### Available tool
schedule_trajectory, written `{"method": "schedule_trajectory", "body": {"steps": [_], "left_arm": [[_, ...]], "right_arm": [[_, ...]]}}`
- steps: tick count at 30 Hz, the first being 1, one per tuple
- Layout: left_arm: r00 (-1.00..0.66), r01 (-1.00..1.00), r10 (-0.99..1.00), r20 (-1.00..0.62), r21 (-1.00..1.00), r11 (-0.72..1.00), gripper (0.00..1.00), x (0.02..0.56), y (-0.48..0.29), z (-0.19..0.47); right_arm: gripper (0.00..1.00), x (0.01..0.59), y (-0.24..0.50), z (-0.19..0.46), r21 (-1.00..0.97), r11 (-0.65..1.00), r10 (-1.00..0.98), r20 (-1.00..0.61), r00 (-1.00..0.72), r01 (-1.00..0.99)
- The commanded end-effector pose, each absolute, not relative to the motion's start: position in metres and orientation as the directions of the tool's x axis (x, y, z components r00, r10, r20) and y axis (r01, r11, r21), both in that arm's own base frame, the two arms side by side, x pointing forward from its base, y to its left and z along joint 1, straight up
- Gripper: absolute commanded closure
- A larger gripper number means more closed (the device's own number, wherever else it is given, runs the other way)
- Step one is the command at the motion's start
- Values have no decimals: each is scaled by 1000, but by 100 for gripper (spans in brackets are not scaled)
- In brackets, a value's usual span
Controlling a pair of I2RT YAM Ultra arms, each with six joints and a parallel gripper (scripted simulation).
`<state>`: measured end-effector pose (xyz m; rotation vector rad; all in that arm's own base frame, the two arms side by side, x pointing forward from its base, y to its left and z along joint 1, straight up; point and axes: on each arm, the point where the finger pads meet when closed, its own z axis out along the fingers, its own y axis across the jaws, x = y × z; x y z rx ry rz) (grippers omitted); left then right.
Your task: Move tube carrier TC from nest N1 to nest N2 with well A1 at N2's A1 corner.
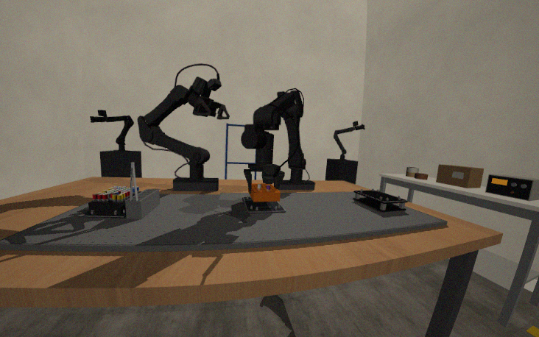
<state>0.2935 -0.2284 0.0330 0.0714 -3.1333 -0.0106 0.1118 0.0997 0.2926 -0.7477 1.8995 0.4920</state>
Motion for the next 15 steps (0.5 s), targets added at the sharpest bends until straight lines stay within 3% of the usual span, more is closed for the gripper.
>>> {"method": "schedule_trajectory", "body": {"steps": [1,6,15], "left_arm": [[-998,-55,-55,-15,-13,998,16,296,-230,82],[-998,-55,-55,-15,-13,998,16,295,-229,118],[-999,-24,-24,-24,-21,999,16,299,-223,117]], "right_arm": [[0,115,102,298,20,734,-263,-913,-312,-679],[0,115,102,298,20,734,-263,-913,-312,-679],[0,115,102,298,20,734,-263,-913,-312,-679]]}}
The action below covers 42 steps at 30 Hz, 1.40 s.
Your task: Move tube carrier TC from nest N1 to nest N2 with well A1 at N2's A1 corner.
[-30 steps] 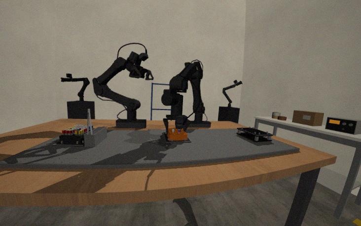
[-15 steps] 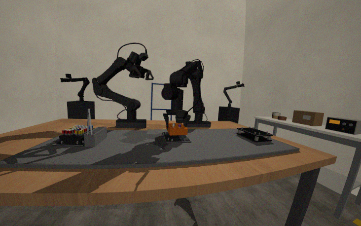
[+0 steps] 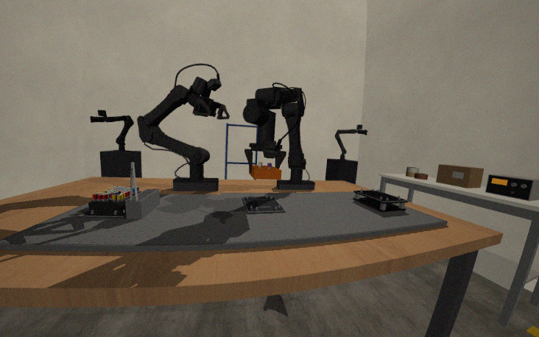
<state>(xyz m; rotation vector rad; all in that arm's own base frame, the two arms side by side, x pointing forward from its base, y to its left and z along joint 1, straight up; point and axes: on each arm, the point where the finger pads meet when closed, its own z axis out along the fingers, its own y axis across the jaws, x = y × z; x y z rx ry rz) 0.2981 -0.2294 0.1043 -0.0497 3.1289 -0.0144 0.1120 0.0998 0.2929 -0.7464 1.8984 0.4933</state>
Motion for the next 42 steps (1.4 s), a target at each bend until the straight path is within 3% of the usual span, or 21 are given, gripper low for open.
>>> {"method": "schedule_trajectory", "body": {"steps": [1,8,28,34,42], "left_arm": [[-1000,-17,-18,-17,-15,1000,16,298,-218,114],[-999,36,35,-38,-19,999,16,306,-168,110],[-998,45,45,-39,-5,999,16,324,17,102],[-999,35,35,-3,-8,999,16,320,50,98],[-1000,8,8,3,-9,1000,16,323,126,94]], "right_arm": [[0,115,102,298,20,734,-263,-913,-312,-679],[0,115,119,319,63,712,-200,-936,-289,-699],[0,157,333,416,113,510,61,-994,-95,-853],[0,169,369,415,95,482,92,-994,-58,-871],[0,206,452,351,44,441,51,-998,-24,-896]]}}
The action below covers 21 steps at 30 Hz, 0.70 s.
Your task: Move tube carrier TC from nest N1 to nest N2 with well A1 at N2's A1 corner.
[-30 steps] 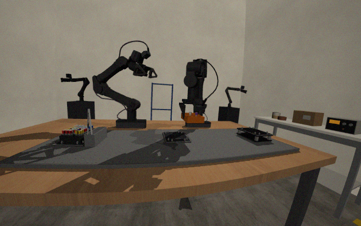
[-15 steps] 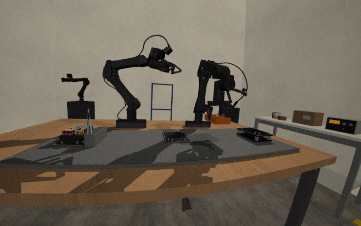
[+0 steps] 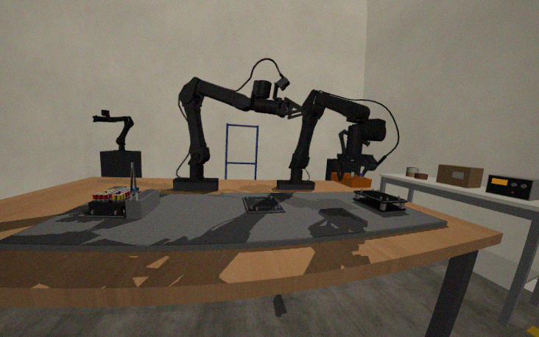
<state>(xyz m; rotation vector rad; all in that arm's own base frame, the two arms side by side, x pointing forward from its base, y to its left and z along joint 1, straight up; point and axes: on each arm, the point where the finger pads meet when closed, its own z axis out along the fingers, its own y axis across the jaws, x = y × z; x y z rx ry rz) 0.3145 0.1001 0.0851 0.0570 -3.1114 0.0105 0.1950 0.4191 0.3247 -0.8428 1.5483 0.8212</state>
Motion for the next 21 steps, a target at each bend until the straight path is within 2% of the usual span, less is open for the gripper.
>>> {"method": "schedule_trajectory", "body": {"steps": [1,7,21], "left_arm": [[-1000,4,4,4,-9,1000,16,324,135,94],[-1000,-21,-21,4,-10,1000,16,324,198,90],[-1000,-17,-17,8,9,1000,16,325,241,88]], "right_arm": [[0,210,461,338,39,437,38,-999,-25,-898],[0,235,504,235,17,422,-85,-995,-59,-906],[0,238,507,223,19,423,-100,-993,-68,-906]]}}
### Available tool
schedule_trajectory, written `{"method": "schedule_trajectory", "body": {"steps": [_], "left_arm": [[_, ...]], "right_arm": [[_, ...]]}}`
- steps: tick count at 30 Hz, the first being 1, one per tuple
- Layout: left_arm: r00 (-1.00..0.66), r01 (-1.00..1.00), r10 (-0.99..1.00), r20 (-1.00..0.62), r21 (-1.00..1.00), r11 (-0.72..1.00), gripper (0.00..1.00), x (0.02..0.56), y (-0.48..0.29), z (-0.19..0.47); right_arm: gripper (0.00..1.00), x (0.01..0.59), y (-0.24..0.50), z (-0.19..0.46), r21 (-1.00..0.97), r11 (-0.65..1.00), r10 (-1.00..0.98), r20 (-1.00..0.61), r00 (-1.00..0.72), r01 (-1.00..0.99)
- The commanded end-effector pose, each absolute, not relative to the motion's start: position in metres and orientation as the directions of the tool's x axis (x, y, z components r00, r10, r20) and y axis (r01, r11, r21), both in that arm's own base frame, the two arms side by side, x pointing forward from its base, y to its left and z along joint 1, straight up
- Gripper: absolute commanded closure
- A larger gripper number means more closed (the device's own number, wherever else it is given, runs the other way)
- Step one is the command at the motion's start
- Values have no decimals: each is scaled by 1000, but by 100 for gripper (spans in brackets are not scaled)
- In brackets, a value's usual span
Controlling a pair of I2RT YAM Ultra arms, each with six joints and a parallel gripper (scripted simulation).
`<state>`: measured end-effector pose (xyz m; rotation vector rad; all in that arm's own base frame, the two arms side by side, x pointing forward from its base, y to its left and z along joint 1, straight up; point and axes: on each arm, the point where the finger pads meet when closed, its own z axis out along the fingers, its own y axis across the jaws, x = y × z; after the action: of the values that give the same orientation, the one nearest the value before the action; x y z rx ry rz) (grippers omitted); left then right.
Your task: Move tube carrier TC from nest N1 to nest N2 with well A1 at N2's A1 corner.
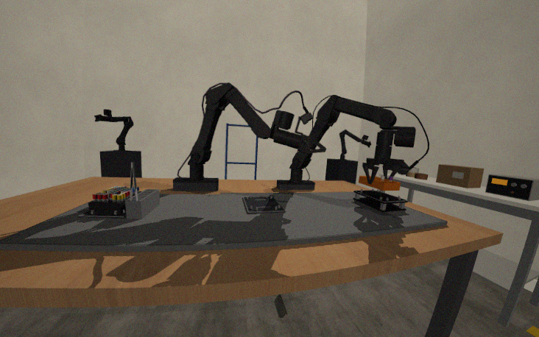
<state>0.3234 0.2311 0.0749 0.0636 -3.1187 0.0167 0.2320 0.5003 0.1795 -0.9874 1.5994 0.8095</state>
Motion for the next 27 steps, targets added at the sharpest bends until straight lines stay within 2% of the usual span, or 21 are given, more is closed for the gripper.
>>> {"method": "schedule_trajectory", "body": {"steps": [1,27], "left_arm": [[-1000,-17,-17,8,10,1000,16,325,242,88],[-1000,-19,-19,-20,26,999,16,328,245,74]], "right_arm": [[0,238,507,223,19,423,-100,-993,-68,-906],[0,235,506,214,23,426,-120,-989,-81,-905]]}}
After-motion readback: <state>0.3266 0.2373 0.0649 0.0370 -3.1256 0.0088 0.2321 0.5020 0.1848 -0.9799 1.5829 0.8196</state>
